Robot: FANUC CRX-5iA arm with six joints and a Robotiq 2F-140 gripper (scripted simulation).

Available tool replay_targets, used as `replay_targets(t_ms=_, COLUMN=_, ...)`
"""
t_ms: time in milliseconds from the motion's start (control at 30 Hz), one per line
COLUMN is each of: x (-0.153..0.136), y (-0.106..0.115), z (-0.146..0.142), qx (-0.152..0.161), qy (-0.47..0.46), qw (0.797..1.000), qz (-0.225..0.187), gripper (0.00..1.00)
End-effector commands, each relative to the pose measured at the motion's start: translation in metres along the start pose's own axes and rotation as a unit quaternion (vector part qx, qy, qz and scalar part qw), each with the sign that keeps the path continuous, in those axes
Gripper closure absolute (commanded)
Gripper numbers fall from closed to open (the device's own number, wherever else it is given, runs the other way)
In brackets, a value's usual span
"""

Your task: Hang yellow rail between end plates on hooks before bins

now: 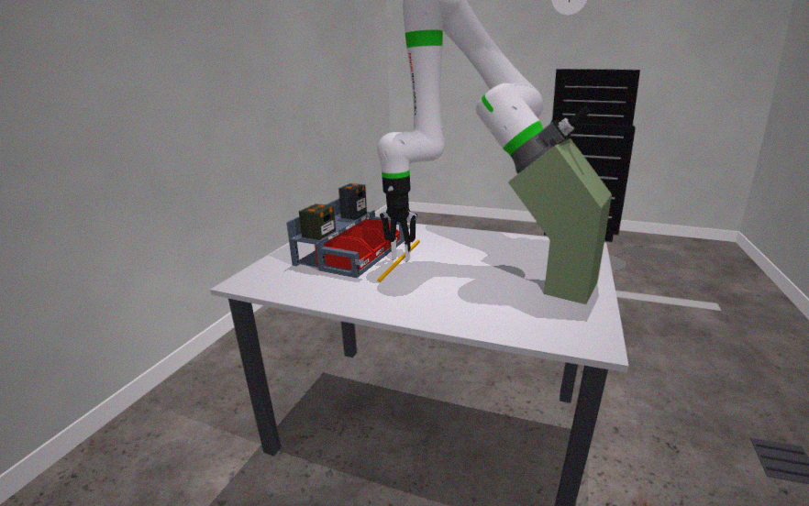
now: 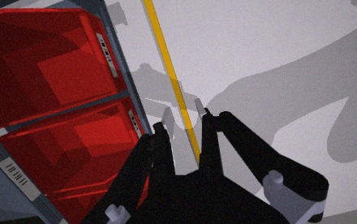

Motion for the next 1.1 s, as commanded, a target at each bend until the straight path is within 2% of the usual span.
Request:
replay_targets(t_ms=0, x=0.0037, y=-0.0003, z=0.0021, qx=0.01, qy=0.0, qw=1.0, qz=-0.016, gripper=0.7)
replay_targets(t_ms=200, x=0.0037, y=-0.0003, z=0.0021, qx=0.01, qy=0.0, qw=1.0, qz=-0.016, gripper=0.7)
replay_targets(t_ms=233, x=0.0007, y=0.0, z=0.0004, qx=0.002, qy=0.0, qw=1.0, qz=-0.003, gripper=0.7)
replay_targets(t_ms=367, x=0.0037, y=-0.0003, z=0.0022, qx=0.01, qy=0.0, qw=1.0, qz=-0.016, gripper=0.7)
replay_targets(t_ms=767, x=0.0037, y=-0.0003, z=0.0022, qx=0.01, qy=0.0, qw=1.0, qz=-0.016, gripper=0.7)
replay_targets(t_ms=800, x=0.0007, y=0.0, z=0.0005, qx=0.002, qy=0.0, qw=1.0, qz=-0.003, gripper=0.7)
replay_targets(t_ms=1067, x=0.0037, y=-0.0003, z=0.0022, qx=0.01, qy=0.0, qw=1.0, qz=-0.016, gripper=0.7)
Point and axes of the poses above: the point where the finger pads meet when closed, its own y axis back along the fingers, its own z axis across the jaws, x = y × z, the point moved 10 cm from there along y, back along the fingers, and after that the axes turned 10 degrees about -y, right-handed, at the moved point
